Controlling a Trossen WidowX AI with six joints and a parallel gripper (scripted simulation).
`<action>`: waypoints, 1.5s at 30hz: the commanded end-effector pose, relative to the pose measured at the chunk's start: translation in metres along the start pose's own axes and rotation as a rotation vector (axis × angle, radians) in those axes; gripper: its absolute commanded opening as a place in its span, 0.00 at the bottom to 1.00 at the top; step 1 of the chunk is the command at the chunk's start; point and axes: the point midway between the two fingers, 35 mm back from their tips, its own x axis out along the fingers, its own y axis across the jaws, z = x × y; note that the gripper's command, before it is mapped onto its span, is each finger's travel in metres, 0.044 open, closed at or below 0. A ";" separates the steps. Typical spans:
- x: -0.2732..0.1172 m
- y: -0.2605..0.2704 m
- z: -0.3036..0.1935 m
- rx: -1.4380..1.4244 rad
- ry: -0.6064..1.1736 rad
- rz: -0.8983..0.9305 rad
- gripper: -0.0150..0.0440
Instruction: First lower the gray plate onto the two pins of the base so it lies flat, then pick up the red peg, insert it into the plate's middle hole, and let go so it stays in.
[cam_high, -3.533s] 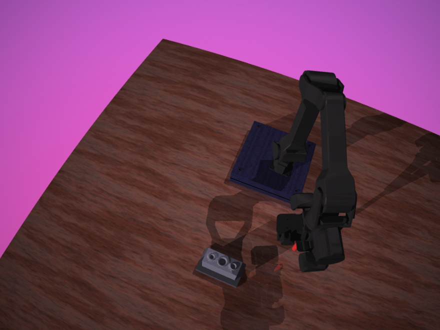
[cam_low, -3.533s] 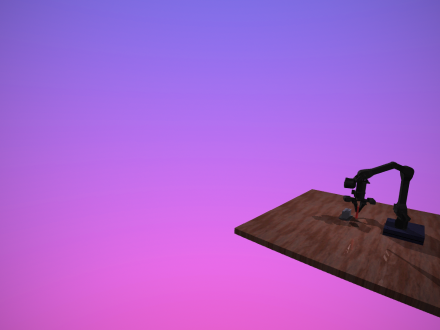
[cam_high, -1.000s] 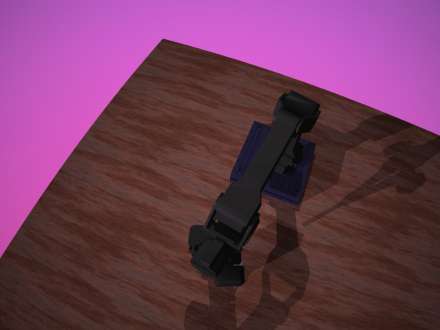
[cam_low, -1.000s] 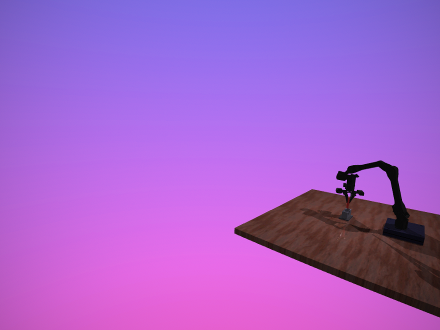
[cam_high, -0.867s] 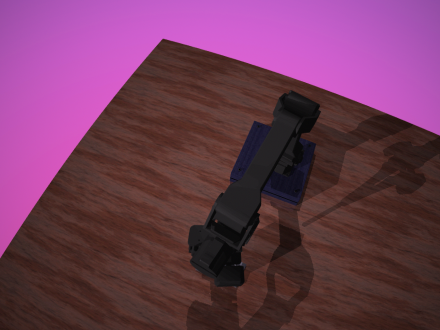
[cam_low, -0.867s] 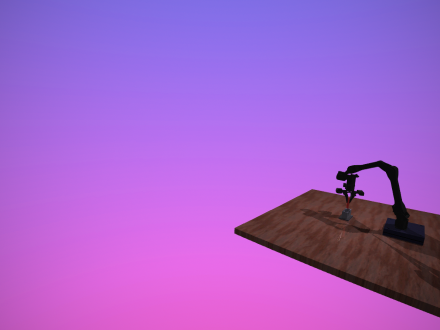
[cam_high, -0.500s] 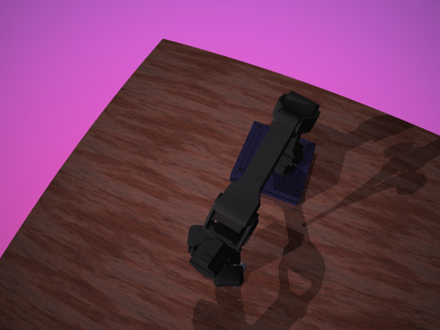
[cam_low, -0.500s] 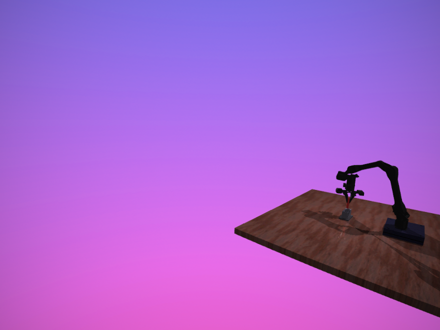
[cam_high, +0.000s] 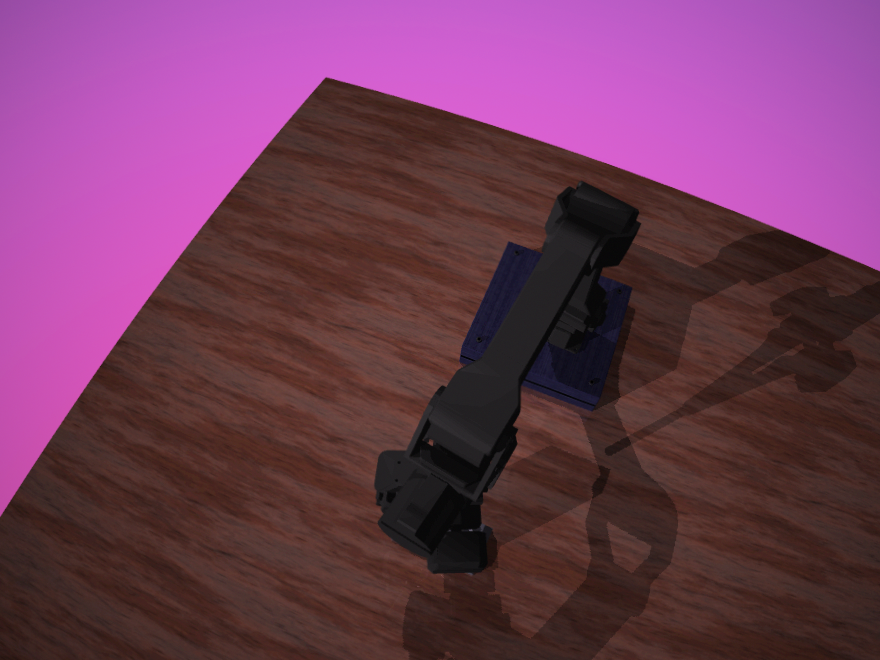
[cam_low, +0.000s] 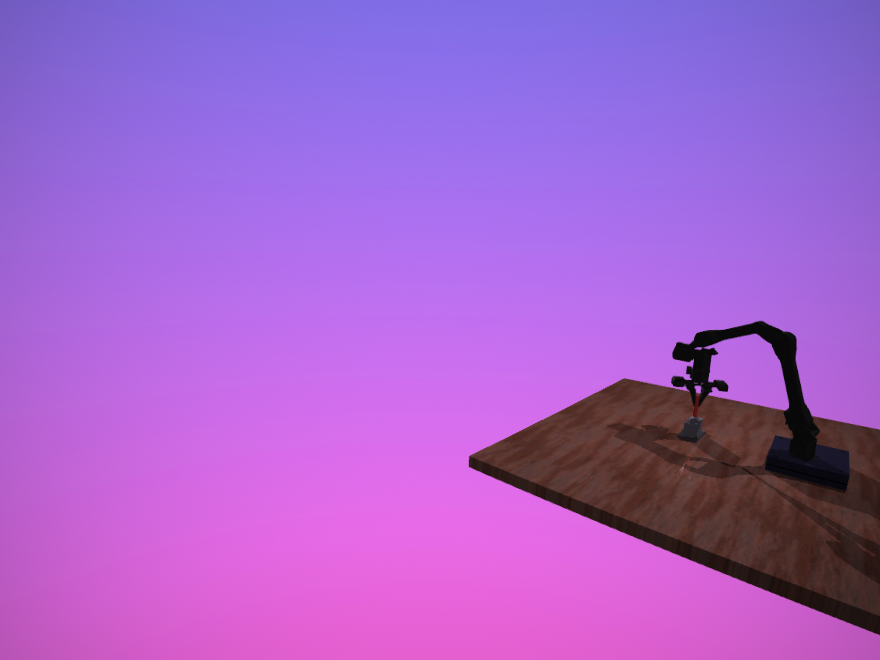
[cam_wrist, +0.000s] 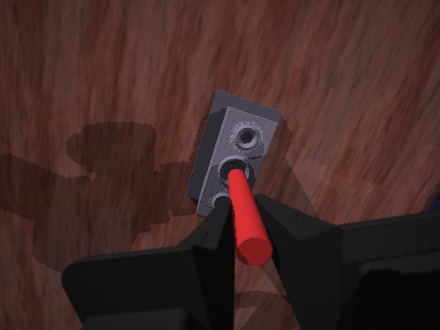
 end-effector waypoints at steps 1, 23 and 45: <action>0.000 0.000 0.000 -0.001 0.000 -0.001 0.25; 0.019 -0.001 0.000 -0.003 0.000 -0.005 0.25; 0.018 0.000 -0.001 0.000 -0.001 0.002 0.25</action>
